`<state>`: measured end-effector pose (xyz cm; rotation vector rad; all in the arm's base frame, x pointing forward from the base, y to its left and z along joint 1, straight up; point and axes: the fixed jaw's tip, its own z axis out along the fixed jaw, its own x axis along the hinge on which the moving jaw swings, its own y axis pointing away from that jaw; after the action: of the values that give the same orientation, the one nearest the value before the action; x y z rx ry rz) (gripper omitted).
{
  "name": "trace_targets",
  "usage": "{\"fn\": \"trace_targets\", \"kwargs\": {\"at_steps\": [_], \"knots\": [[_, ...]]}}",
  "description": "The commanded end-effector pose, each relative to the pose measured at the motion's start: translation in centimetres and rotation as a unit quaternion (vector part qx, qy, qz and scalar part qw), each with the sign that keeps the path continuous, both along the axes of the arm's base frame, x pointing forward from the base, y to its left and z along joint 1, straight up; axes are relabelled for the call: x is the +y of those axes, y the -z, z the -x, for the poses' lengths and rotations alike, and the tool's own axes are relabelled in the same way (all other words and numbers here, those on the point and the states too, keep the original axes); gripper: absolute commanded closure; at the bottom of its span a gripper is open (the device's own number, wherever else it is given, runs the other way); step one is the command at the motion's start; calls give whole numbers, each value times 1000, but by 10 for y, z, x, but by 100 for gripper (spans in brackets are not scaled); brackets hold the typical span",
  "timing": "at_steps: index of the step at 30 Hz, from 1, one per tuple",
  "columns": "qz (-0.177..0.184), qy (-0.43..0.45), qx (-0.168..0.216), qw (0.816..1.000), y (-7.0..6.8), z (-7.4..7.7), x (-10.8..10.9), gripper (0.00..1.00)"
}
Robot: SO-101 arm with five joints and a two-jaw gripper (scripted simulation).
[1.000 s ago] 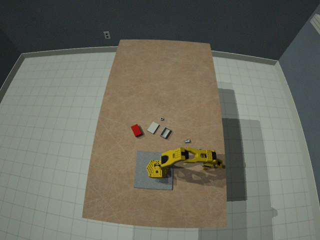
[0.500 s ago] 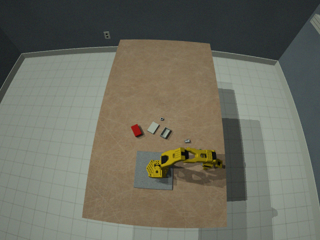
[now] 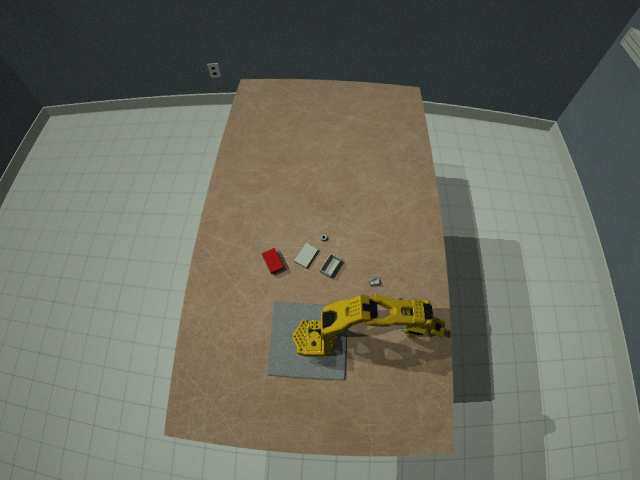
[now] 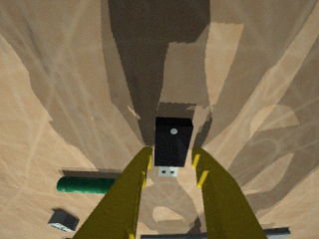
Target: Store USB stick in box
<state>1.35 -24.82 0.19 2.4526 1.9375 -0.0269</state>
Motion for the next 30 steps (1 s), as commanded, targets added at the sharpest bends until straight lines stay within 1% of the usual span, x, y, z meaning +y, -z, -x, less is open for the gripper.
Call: {"fn": "trace_targets", "kwargs": {"at_steps": [1,9,30], "knots": [[-9,-2,-2,1000,4,-2,3,89],[-9,-2,-2,1000,4,-2,3,92],[-9,-2,-2,1000,4,-2,3,92]]}}
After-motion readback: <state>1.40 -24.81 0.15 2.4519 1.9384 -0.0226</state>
